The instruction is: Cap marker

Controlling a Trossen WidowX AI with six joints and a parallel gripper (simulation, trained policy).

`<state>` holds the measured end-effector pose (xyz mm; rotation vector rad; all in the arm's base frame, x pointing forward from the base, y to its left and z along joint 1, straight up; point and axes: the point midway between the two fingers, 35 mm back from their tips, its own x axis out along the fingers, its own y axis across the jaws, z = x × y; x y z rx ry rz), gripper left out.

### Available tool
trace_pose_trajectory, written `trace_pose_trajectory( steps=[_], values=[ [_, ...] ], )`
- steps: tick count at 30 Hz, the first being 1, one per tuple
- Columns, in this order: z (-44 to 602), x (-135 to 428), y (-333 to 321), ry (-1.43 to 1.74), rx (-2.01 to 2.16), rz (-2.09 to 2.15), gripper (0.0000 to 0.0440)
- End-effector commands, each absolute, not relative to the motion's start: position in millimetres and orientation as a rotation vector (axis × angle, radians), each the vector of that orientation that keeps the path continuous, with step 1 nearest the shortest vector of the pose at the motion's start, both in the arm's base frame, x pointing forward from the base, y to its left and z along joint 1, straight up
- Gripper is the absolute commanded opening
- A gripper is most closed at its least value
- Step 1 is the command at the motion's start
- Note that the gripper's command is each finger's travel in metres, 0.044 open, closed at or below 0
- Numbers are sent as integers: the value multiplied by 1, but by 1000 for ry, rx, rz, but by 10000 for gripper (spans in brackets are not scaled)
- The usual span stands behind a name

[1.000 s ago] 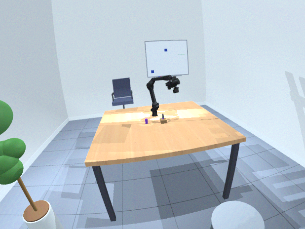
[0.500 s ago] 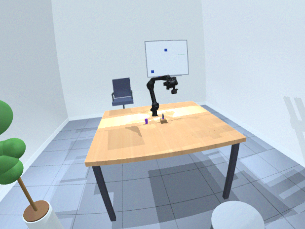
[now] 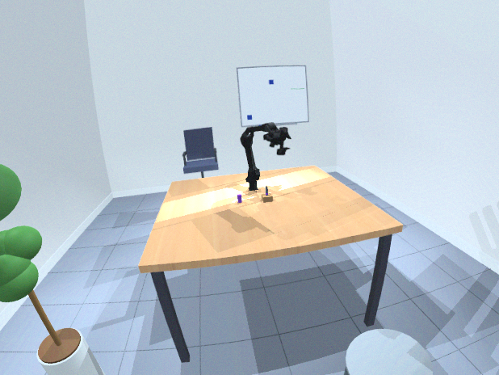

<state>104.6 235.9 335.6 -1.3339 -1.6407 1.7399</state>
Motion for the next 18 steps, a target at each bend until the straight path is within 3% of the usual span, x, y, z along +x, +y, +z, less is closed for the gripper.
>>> trace_pose_trajectory(
  steps=[1, 18],
  values=[
    [335, 113, 232, -1614, -1373, 1726, 318],
    [329, 154, 208, -1429, -1541, 1665, 318]
  ],
)
